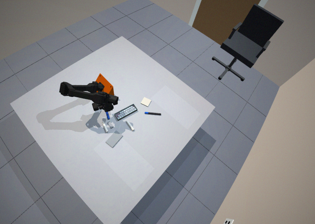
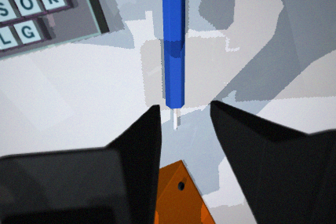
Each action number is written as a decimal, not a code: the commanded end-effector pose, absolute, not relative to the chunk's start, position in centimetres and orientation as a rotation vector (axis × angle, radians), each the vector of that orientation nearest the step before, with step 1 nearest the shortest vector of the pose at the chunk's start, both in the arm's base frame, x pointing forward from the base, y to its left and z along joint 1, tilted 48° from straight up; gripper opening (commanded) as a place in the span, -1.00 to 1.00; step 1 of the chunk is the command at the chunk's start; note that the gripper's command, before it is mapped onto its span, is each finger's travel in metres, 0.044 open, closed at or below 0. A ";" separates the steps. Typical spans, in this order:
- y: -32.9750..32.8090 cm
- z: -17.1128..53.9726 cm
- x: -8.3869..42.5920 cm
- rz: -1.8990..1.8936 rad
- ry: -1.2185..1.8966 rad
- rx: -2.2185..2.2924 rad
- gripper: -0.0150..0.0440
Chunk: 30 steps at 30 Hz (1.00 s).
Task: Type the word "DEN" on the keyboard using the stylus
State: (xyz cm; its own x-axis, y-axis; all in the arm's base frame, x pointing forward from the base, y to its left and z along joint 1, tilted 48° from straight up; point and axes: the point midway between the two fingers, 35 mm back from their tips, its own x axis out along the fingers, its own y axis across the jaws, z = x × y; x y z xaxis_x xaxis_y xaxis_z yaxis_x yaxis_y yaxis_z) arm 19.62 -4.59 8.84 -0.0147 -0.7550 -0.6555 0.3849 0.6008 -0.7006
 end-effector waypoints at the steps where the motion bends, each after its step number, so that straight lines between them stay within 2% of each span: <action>1: -5.1 9.0 20.5 -0.998 1.522 -0.247 0.02; 7: -5.8 9.3 21.6 -1.060 1.760 -0.065 0.02; 30: -6.6 8.5 21.6 -1.060 1.760 -0.065 0.02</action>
